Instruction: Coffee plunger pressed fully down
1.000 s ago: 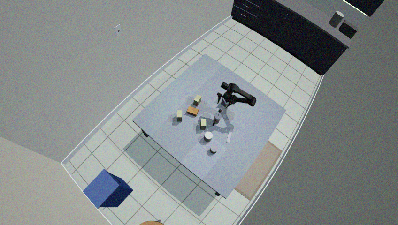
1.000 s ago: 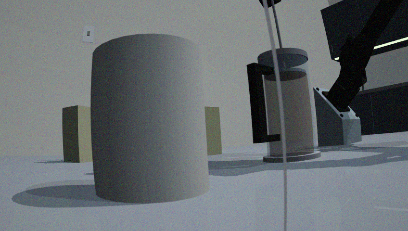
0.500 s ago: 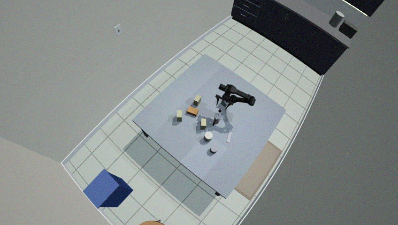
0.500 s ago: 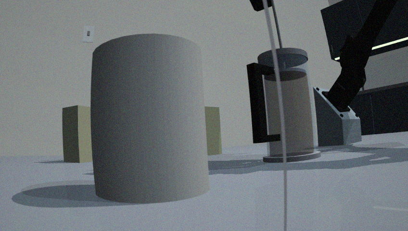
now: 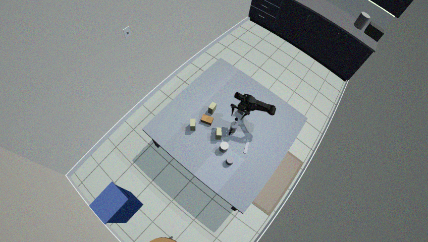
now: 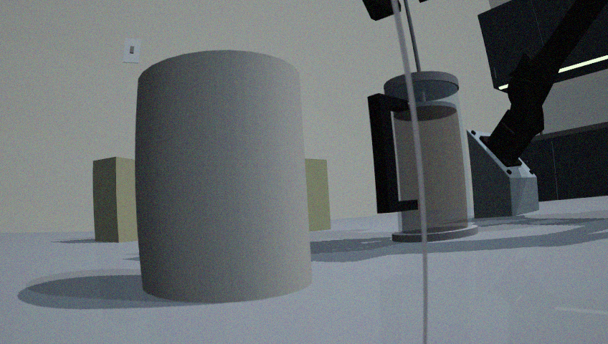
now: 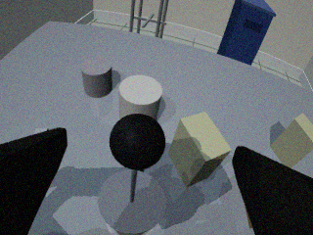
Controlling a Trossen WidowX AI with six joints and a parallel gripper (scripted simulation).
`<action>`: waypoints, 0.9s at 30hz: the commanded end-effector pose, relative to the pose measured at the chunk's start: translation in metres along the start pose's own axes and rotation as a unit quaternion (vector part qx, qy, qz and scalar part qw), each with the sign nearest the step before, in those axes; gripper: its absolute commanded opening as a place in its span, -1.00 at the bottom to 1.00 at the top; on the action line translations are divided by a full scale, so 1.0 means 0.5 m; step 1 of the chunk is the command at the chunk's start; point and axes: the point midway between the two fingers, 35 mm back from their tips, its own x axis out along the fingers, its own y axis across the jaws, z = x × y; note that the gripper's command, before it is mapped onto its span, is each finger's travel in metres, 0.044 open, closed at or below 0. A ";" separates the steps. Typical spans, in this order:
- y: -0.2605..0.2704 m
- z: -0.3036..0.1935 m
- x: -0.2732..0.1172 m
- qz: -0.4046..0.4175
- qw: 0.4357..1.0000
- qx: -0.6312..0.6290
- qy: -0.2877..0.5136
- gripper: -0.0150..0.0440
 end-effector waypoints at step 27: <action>0.014 0.005 0.028 0.012 1.000 -0.001 -0.004 -0.07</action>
